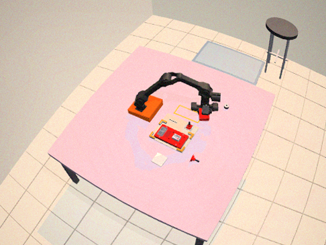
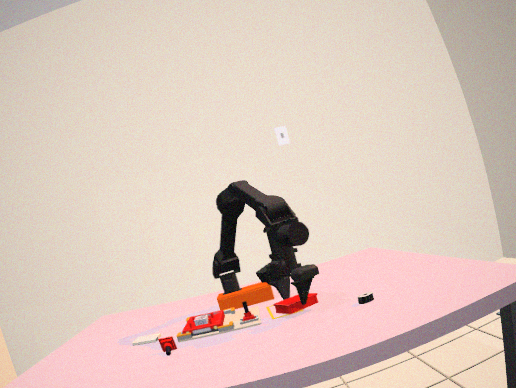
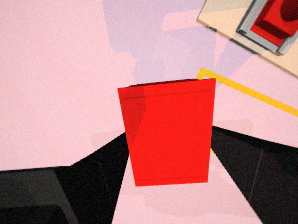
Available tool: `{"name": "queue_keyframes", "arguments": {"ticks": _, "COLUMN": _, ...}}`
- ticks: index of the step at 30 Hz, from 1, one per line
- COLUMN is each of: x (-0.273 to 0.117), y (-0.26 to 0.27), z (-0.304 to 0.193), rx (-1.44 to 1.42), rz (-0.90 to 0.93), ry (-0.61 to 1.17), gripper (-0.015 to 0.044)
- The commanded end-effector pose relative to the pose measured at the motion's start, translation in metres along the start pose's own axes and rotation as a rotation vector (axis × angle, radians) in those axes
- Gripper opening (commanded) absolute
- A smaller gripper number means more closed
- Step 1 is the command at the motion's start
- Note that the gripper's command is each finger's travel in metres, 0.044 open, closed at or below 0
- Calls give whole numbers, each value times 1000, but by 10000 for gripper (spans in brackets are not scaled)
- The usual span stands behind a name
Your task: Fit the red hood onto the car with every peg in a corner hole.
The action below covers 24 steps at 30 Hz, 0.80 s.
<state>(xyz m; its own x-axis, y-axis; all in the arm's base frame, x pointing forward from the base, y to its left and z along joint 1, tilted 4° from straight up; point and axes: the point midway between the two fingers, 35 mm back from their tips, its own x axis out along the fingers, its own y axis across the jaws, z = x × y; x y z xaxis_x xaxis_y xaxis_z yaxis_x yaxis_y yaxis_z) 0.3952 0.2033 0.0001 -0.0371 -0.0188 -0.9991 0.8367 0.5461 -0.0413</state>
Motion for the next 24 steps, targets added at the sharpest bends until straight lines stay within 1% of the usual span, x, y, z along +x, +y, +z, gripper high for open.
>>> {"name": "queue_keyframes", "arguments": {"ticks": 1, "x": -22, "y": 3, "z": 1, "rx": 0, "rz": 16, "ry": -2, "gripper": 0}}
{"name": "queue_keyframes", "arguments": {"ticks": 10, "x": -60, "y": 3, "z": 1, "rx": 0, "rz": 16, "ry": -2, "gripper": 0}}
{"name": "queue_keyframes", "arguments": {"ticks": 16, "x": -78, "y": 3, "z": 1, "rx": 0, "rz": 16, "ry": -2, "gripper": 0}}
{"name": "queue_keyframes", "arguments": {"ticks": 21, "x": -81, "y": 3, "z": 1, "rx": 0, "rz": 16, "ry": -2, "gripper": 0}}
{"name": "queue_keyframes", "arguments": {"ticks": 22, "x": -75, "y": 2, "z": 1, "rx": -3, "rz": 12, "ry": -1, "gripper": 0}}
{"name": "queue_keyframes", "arguments": {"ticks": 24, "x": -76, "y": -1, "z": 9, "rx": -30, "rz": 12, "ry": -2, "gripper": 0}}
